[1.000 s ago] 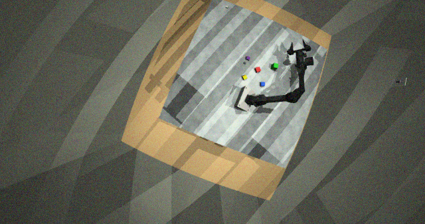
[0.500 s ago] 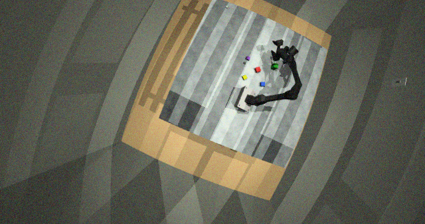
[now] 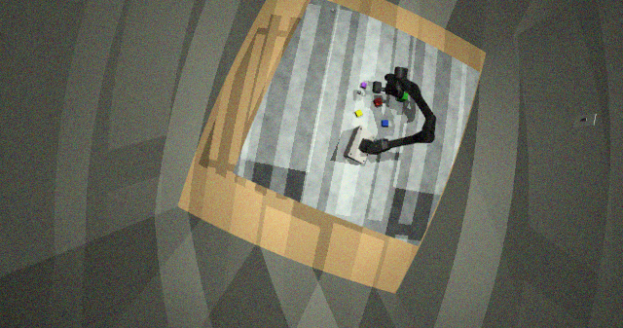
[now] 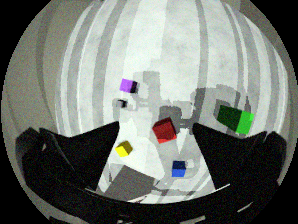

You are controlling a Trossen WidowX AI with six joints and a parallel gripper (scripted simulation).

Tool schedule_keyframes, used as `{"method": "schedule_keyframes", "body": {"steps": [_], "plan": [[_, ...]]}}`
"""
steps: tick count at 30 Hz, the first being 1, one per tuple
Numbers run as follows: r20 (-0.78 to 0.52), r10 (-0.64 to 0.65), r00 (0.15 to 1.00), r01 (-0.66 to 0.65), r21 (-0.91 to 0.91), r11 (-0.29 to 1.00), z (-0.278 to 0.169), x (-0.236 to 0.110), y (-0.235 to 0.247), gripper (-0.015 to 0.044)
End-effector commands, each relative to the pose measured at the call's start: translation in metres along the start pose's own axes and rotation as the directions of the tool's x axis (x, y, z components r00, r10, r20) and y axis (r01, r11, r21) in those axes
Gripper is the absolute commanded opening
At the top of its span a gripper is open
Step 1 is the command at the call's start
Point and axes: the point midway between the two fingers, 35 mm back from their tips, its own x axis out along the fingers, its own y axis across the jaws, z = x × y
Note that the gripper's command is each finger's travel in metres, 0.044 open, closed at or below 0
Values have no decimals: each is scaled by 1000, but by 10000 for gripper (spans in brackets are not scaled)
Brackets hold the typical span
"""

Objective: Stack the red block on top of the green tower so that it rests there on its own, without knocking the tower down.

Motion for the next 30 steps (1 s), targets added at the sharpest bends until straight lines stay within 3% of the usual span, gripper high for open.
{"method": "schedule_keyframes", "body": {"steps": [1, 16, 24, 30], "plan": [[-124, -204, 971, 126, -459, 880, -42, -3, 2, 440], [-126, -210, 970, 128, -471, 873, -38, -1, 1, 440], [-126, -212, 969, 129, -471, 872, -44, 46, -10, 440], [-126, -212, 969, 130, -471, 872, -47, 50, -11, 440]]}}
